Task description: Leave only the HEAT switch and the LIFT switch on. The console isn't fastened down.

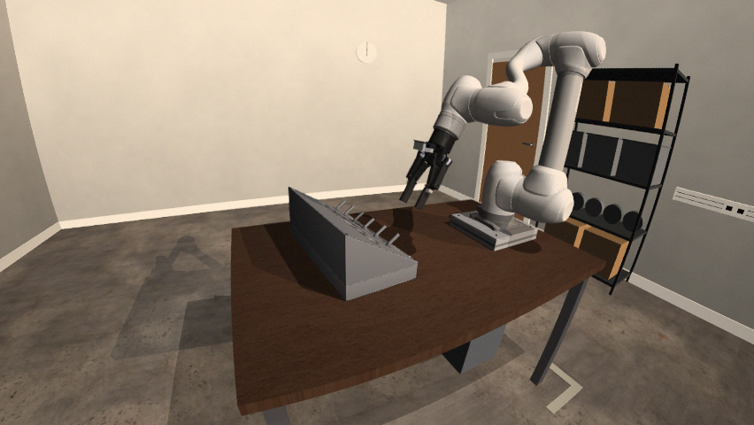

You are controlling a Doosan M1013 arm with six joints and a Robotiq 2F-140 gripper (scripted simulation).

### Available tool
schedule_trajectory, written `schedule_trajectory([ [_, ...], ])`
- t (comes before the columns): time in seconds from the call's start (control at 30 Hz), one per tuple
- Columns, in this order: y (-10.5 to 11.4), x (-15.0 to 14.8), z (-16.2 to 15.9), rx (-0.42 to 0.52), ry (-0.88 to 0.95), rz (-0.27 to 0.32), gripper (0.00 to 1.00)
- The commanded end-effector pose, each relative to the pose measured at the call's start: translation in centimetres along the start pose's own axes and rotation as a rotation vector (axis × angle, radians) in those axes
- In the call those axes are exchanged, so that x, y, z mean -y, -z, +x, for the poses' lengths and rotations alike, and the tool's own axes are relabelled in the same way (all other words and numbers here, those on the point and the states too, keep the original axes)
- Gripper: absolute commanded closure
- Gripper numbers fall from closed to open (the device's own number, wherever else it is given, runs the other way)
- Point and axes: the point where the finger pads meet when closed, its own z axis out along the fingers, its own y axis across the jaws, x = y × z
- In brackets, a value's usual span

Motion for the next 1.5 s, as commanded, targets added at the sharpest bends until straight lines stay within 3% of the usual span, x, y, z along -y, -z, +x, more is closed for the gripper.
schedule_trajectory([
  [0.0, 0.2, 0.2, 1.0, -0.016, 0.005, 0.0, 0.5],
  [1.03, 0.1, 0.2, 1.1, -0.015, 0.005, 0.0, 0.5],
  [1.23, 0.2, -0.4, 7.5, -0.005, 0.0, 0.002, 0.5],
  [1.3, 0.2, -0.4, 7.5, -0.005, 0.0, 0.002, 0.5],
  [1.37, 0.2, -0.7, 10.5, -0.005, 0.001, 0.003, 0.5],
  [1.43, 0.2, -0.7, 11.1, -0.005, 0.001, 0.003, 0.5],
  [1.47, 0.2, -0.7, 11.1, -0.005, 0.001, 0.003, 0.0],
])
